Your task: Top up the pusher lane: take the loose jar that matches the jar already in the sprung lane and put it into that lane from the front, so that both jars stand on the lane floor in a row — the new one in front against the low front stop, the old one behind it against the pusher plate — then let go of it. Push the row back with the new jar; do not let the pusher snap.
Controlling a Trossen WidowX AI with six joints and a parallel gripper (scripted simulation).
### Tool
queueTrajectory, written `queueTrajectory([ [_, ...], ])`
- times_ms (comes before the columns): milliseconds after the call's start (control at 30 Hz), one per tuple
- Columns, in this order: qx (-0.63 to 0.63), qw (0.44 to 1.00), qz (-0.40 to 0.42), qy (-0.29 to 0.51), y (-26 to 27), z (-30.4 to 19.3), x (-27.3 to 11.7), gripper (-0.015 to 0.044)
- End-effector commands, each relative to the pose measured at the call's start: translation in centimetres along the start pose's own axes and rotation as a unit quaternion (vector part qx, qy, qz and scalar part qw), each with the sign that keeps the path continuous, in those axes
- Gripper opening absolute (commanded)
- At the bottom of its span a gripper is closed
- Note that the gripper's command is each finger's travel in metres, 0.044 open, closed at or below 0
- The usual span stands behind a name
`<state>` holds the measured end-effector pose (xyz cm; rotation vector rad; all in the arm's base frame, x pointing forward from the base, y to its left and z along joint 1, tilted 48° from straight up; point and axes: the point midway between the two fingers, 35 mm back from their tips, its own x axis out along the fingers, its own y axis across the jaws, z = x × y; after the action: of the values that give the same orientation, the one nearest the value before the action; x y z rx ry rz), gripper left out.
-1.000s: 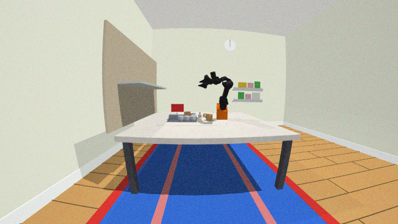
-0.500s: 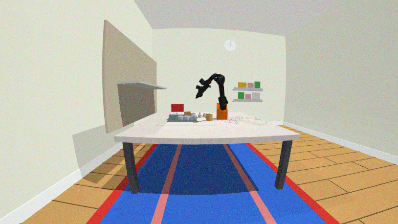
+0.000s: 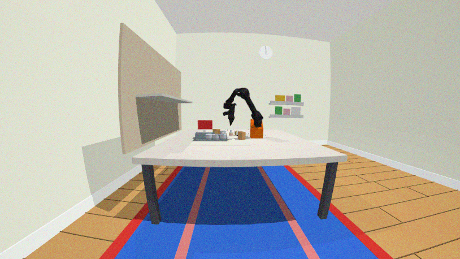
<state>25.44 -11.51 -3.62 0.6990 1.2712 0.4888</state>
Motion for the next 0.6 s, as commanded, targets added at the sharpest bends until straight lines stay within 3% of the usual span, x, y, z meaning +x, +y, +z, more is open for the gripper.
queueTrajectory([
  [0,-0.003,0.999,0.019,0.046,0.9,-0.5,1.0,0.044],
  [567,-0.003,0.999,0.02,0.046,1.2,-0.8,4.0,0.044],
])
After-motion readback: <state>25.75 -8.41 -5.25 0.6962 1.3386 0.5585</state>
